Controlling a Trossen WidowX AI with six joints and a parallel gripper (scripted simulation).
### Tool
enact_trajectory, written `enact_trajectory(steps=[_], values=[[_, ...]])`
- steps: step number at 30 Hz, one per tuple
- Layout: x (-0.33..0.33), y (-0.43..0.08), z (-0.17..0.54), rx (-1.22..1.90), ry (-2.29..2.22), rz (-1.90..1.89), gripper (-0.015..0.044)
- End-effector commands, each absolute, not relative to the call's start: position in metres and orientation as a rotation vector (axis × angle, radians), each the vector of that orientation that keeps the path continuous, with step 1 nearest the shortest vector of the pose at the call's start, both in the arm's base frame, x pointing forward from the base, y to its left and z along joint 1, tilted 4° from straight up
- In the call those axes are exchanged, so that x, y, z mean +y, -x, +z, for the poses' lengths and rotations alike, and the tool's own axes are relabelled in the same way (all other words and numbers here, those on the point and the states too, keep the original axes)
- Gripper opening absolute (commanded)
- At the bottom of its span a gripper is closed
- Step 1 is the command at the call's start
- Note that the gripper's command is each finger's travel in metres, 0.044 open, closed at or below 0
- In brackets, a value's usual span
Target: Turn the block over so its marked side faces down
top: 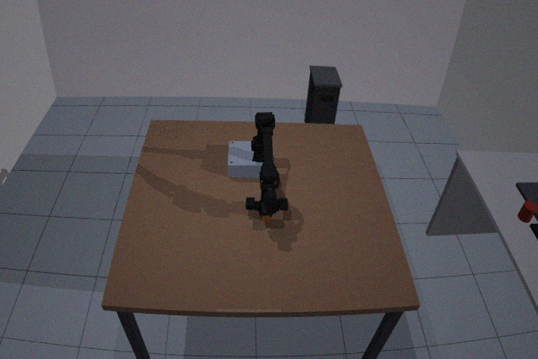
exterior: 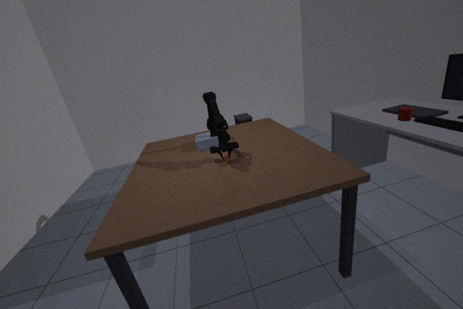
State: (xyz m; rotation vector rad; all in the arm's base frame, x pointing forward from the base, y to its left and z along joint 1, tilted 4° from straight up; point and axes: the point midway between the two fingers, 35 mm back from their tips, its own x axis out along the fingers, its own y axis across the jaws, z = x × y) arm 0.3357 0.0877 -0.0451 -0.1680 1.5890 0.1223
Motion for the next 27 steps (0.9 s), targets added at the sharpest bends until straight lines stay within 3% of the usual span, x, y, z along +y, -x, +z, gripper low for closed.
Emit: enact_trajectory(steps=[1,15,27], values=[[0.088,-0.335,-0.046,1.59,0.169,0.129,0.0112],[0.088,-0.335,-0.045,1.59,0.169,0.129,0.0],[0.089,-0.337,-0.018,1.551,0.167,0.132,0.0]])
